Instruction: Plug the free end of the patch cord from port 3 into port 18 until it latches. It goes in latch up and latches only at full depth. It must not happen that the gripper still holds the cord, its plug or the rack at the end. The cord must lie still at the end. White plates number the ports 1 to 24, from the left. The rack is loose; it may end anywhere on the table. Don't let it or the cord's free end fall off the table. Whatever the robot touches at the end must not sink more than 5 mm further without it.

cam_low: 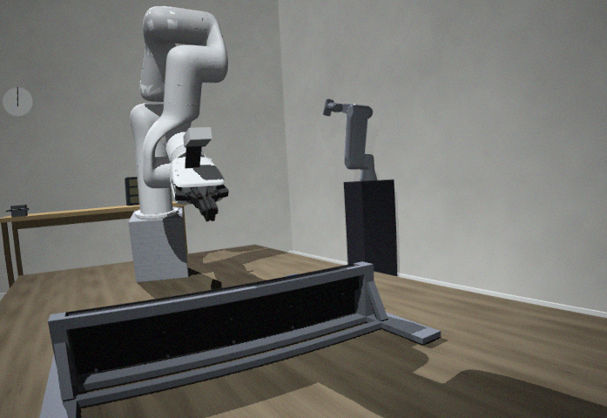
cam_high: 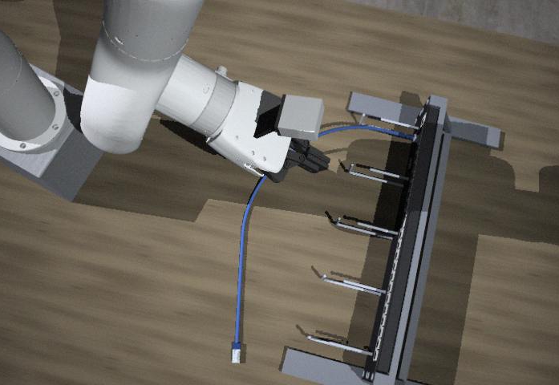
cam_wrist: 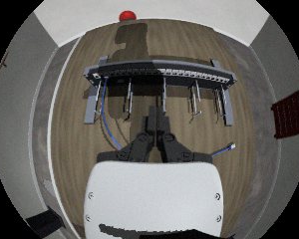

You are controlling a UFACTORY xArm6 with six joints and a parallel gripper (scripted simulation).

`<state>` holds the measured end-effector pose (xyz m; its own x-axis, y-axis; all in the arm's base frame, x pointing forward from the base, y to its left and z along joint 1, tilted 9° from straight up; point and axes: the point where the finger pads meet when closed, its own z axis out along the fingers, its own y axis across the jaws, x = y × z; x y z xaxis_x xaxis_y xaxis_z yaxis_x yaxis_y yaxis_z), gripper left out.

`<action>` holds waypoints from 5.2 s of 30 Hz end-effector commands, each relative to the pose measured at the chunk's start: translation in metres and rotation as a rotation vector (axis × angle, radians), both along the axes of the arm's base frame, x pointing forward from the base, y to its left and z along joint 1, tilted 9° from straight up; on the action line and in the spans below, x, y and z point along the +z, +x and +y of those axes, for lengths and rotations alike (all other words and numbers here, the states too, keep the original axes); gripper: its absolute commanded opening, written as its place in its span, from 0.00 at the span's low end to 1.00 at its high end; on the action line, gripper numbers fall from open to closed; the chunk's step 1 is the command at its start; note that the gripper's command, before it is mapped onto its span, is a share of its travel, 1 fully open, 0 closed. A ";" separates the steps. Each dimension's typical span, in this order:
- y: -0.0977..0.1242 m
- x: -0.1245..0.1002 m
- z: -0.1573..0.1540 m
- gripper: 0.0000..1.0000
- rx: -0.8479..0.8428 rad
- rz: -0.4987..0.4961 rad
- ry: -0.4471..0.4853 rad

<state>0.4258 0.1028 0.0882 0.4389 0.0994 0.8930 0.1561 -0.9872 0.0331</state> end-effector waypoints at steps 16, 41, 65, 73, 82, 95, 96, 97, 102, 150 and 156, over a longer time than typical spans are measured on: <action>0.012 0.003 -0.074 0.00 0.003 -0.002 0.002; 0.081 -0.031 -0.068 0.00 0.003 -0.002 0.002; 0.137 -0.059 -0.059 0.00 0.003 -0.002 0.002; 0.137 -0.059 -0.059 0.00 0.003 -0.002 0.002; 0.137 -0.059 -0.059 0.00 0.003 -0.002 0.002; 0.137 -0.059 -0.059 0.00 0.003 -0.002 0.002; 0.137 -0.059 -0.059 0.00 0.003 -0.002 0.002; 0.137 -0.059 -0.059 0.00 0.003 -0.002 0.002; 0.137 -0.059 -0.059 0.00 0.003 -0.002 0.002; 0.013 0.003 -0.078 0.00 0.003 -0.002 0.002; 0.015 0.004 -0.089 0.00 0.003 -0.002 0.002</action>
<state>0.4394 0.0214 0.0907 0.4388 0.0995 0.8931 0.1594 -0.9867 0.0315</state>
